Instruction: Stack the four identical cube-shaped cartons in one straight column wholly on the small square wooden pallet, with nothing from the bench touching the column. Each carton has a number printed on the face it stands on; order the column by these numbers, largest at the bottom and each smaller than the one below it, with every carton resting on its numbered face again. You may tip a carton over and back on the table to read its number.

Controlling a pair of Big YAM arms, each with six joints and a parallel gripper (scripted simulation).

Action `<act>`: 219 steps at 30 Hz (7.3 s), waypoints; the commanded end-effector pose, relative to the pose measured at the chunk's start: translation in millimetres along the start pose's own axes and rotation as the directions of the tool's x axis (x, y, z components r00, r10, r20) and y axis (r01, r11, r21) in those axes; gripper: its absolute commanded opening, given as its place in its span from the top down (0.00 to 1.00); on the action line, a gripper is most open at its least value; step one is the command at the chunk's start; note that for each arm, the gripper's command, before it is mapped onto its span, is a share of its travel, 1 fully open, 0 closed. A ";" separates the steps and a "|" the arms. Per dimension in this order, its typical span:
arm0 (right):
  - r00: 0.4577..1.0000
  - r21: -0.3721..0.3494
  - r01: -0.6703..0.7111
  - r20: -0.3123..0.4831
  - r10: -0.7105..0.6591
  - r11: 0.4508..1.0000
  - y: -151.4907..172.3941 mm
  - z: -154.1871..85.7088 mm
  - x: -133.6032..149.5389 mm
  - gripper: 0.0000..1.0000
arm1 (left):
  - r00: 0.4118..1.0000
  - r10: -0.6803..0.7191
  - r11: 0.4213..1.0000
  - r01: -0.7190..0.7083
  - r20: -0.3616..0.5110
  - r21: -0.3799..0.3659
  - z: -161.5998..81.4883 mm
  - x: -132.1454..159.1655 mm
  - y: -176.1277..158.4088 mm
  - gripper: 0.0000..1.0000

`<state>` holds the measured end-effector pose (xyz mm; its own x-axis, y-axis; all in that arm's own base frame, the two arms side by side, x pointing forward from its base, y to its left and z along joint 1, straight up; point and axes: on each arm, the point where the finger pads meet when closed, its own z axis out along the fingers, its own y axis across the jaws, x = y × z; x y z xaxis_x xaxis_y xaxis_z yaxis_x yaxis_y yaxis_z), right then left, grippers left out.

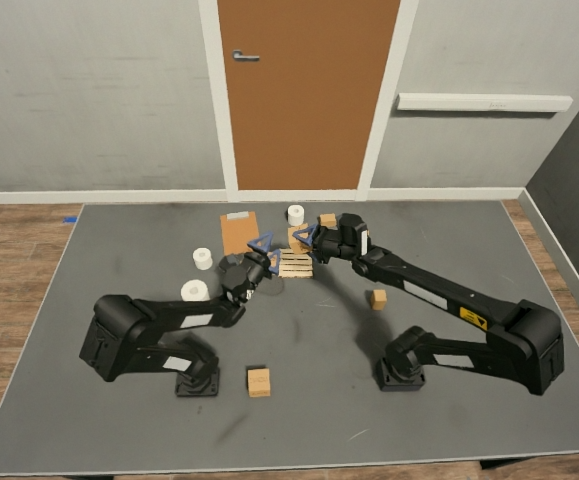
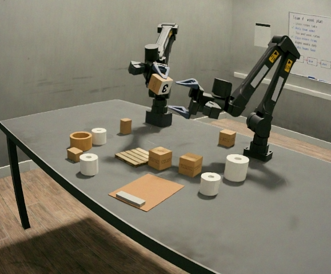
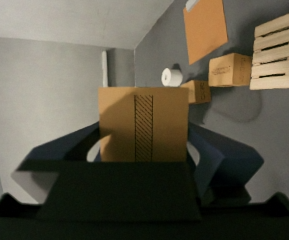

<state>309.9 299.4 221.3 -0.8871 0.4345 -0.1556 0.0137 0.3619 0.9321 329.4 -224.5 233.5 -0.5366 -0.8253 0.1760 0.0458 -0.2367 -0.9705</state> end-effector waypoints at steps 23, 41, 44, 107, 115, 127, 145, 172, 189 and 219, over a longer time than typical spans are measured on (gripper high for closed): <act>1.000 -0.034 0.014 0.011 -0.014 0.999 23.0 1.6 -8.7 0.45 | 0.458 0.876 0.482 -0.837 0.149 -0.260 109.8 -131.9 -151.4 0.00; 0.959 0.172 0.282 -0.069 -0.274 0.944 -81.2 -37.9 -125.3 0.45 | -0.132 0.988 -0.154 -0.865 -0.081 -0.477 99.0 -216.9 -284.3 0.00; 0.953 0.182 0.300 -0.100 -0.285 0.937 -118.8 -67.5 -152.5 0.45 | -0.168 0.978 -0.207 -0.846 -0.123 -0.492 97.2 -228.8 -291.4 0.00; 0.955 0.859 0.217 -0.089 -0.282 0.463 -327.6 -245.4 -107.3 0.45 | -0.182 0.971 -0.237 -0.825 -0.156 -0.513 87.9 -239.7 -301.3 0.00; 0.919 0.912 0.197 -0.043 -0.393 0.360 -319.0 -250.2 -110.9 0.45 | -0.182 0.971 -0.237 -0.825 -0.156 -0.513 87.9 -239.7 -301.3 0.00; 0.920 0.915 0.201 -0.054 -0.387 0.350 -319.4 -253.1 -116.0 0.45 | -0.182 0.971 -0.237 -0.825 -0.156 -0.513 87.9 -239.7 -301.3 0.00; 0.929 0.913 0.198 -0.059 -0.366 0.356 -349.6 -242.5 -103.1 0.45 | -0.182 0.971 -0.237 -0.825 -0.156 -0.513 87.9 -239.7 -301.3 0.00; 0.923 0.914 0.198 -0.052 -0.382 0.354 -361.3 -237.0 -105.6 0.45 | -0.182 0.971 -0.237 -0.825 -0.156 -0.513 87.9 -239.7 -301.3 0.00; 0.924 0.914 0.198 -0.053 -0.379 0.354 -369.6 -234.1 -104.0 0.45 | -0.182 0.971 -0.237 -0.825 -0.156 -0.513 87.9 -239.7 -301.3 0.00; 0.927 0.913 0.201 -0.061 -0.370 0.354 -346.4 -249.7 -84.2 0.00 | -0.182 0.971 -0.237 -0.825 -0.156 -0.513 87.9 -239.7 -301.3 0.00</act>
<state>264.1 -68.4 -16.1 -0.8551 0.2166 -0.4710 0.2469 0.9690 -0.0028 519.0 -1.5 471.6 -0.0314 -0.0135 -0.9994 -0.0002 0.9999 -0.0135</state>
